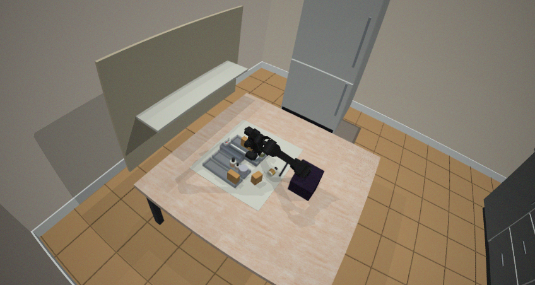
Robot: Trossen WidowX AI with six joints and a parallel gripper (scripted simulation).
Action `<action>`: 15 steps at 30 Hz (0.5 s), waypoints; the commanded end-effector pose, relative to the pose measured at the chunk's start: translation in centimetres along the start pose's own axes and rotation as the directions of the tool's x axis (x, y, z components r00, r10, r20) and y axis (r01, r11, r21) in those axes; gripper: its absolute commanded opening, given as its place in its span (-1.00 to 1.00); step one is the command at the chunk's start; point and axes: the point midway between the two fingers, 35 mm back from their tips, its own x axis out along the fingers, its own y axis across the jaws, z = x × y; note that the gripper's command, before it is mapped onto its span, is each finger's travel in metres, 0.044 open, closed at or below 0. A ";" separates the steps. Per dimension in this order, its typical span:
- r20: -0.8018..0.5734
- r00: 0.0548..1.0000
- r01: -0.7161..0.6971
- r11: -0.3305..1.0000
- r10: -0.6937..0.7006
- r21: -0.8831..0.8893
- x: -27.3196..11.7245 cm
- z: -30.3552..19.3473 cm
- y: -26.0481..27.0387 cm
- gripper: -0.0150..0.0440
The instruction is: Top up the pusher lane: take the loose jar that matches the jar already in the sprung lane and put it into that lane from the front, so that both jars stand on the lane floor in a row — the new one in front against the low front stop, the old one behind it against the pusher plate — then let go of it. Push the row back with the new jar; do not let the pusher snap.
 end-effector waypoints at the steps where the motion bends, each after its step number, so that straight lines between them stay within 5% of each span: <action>1: 0.014 1.000 -0.002 1.000 0.002 -0.008 0.1 0.4 0.1 -0.49; 15: 0.014 1.000 -0.003 1.000 0.003 -0.008 0.6 0.3 0.1 -0.49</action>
